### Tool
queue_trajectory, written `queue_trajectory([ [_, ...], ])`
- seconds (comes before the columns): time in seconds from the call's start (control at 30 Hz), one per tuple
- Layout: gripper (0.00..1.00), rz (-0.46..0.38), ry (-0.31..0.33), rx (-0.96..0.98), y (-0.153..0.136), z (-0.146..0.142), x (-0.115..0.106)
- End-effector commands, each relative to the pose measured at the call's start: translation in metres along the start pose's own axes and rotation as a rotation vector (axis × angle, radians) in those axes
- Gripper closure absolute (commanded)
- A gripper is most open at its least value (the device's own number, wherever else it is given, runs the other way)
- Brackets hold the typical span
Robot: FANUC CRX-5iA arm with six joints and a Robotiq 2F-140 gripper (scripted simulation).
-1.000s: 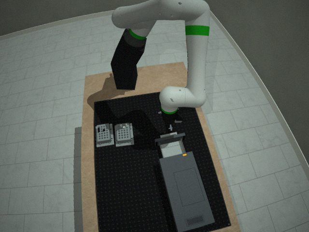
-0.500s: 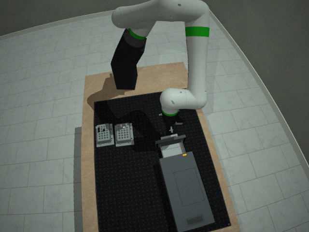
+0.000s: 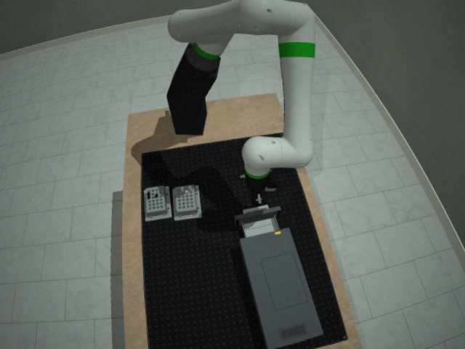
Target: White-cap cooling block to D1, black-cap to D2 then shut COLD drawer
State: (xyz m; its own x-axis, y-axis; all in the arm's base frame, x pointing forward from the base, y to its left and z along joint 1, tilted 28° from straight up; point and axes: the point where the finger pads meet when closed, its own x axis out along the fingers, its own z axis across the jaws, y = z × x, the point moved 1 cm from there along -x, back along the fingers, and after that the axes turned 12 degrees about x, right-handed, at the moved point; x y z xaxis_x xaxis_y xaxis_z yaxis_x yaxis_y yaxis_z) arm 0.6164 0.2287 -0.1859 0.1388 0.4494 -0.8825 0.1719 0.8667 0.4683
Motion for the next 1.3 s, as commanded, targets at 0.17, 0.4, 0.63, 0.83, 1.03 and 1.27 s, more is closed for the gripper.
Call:
queue_trajectory([
  [0.17, 0.9, 0.0, -0.002, 0.0, 0.003, 0.013, -0.001],
  [0.4, 0.9, 0.0, -0.002, 0.0, 0.004, 0.017, -0.001],
  [0.63, 0.9, 0.0, -0.002, 0.0, 0.006, 0.026, -0.001],
  [0.83, 0.9, 0.0, -0.002, 0.0, 0.007, 0.034, -0.001],
  [1.03, 0.9, 0.0, -0.002, 0.0, 0.008, 0.039, -0.001],
  [1.27, 0.9, 0.0, -0.002, 0.0, 0.01, 0.048, -0.001],
])
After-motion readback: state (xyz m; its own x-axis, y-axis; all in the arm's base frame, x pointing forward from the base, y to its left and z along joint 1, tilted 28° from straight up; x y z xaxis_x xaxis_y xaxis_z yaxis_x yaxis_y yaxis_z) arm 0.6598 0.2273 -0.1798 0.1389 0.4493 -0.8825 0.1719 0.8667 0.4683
